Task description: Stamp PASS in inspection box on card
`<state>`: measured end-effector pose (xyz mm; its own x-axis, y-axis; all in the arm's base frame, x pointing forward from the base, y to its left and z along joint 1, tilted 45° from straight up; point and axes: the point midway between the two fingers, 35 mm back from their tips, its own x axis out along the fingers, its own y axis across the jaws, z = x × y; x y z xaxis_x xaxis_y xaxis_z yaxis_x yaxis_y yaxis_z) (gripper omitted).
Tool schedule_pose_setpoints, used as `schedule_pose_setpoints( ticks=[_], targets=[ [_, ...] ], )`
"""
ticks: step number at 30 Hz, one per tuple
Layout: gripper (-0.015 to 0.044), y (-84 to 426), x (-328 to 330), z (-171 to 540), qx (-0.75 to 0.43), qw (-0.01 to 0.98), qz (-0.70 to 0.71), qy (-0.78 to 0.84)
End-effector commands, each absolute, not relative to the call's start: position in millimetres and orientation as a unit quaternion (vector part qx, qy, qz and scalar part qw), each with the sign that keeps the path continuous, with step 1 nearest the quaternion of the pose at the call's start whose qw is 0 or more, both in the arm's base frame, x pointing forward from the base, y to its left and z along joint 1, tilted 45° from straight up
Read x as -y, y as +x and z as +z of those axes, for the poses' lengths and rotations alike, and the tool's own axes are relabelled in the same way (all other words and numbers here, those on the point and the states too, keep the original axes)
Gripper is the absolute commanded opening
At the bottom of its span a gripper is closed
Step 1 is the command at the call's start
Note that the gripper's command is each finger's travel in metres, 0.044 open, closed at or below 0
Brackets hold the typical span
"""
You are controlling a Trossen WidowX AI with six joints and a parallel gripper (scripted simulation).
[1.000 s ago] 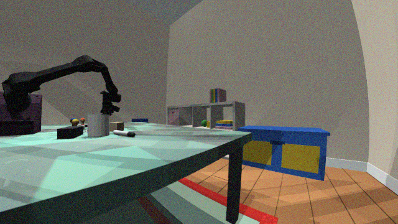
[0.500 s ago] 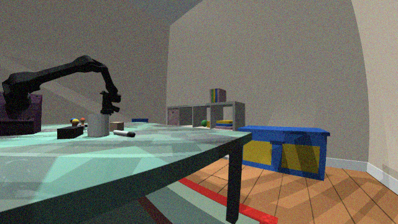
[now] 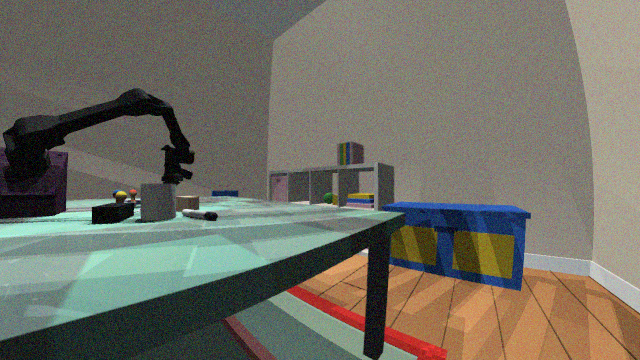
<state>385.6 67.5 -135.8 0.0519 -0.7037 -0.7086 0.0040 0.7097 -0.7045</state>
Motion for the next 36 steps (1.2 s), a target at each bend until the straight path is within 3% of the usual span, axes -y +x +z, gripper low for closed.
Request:
schedule_pose_setpoints(
  ticks=[1,36],
  targets=[
    [0.0000,385.9,-69.6,-134.2,-0.636,0.672,-0.264,-0.272],
    [0.0000,386.0,-81.9,-122.5,-0.636,0.672,-0.263,-0.272]
  ],
)
